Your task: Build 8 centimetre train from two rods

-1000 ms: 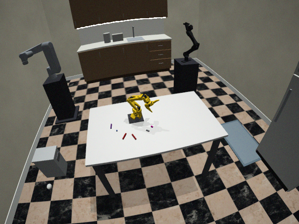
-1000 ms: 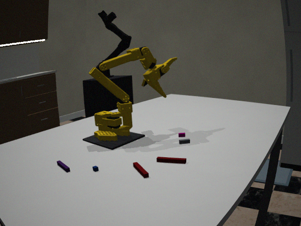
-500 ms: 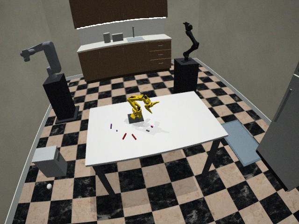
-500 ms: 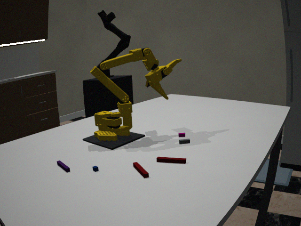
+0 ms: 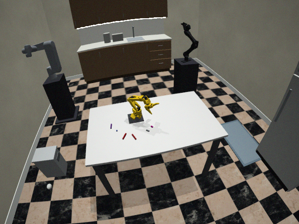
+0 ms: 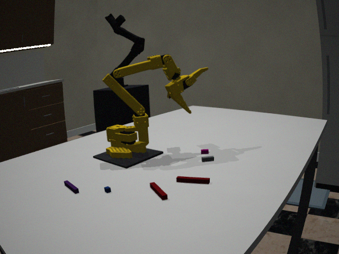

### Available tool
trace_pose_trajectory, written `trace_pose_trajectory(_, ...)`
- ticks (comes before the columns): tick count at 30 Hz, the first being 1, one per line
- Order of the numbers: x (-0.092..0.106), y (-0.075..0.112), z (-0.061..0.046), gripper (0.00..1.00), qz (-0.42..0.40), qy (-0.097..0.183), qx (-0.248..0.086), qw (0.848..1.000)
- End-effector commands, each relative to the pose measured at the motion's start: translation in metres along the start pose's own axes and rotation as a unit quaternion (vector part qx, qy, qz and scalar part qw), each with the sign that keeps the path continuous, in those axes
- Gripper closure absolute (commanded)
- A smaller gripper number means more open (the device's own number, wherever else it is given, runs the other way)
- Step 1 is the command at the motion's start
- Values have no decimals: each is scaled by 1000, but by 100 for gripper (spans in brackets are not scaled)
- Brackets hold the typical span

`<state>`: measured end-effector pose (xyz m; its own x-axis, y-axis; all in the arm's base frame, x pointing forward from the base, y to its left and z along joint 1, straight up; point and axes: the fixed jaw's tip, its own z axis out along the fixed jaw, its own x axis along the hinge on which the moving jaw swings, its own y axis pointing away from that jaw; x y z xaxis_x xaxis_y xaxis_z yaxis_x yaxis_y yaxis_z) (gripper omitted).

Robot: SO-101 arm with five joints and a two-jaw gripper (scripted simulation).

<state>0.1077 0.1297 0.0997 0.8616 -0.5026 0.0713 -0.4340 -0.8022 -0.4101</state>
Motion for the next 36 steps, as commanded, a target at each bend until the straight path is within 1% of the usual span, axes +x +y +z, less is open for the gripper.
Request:
trace_pose_trajectory(1, 3, 3, 4, 0, 18, 2, -9, 1000)
trace_pose_trajectory(2, 3, 3, 4, 0, 18, 2, -9, 1000)
trace_pose_trajectory(3, 2, 0, 1, 0, 10, 2, -1, 1000)
trace_pose_trajectory(17, 11, 5, 8, 0, 61, 11, -16, 998)
trace_pose_trajectory(19, 11, 5, 8, 0, 61, 11, -16, 998)
trace_pose_trajectory(20, 10, 2, 4, 0, 52, 11, -7, 999)
trace_pose_trajectory(36, 17, 6, 11, 0, 97, 19, -21, 995)
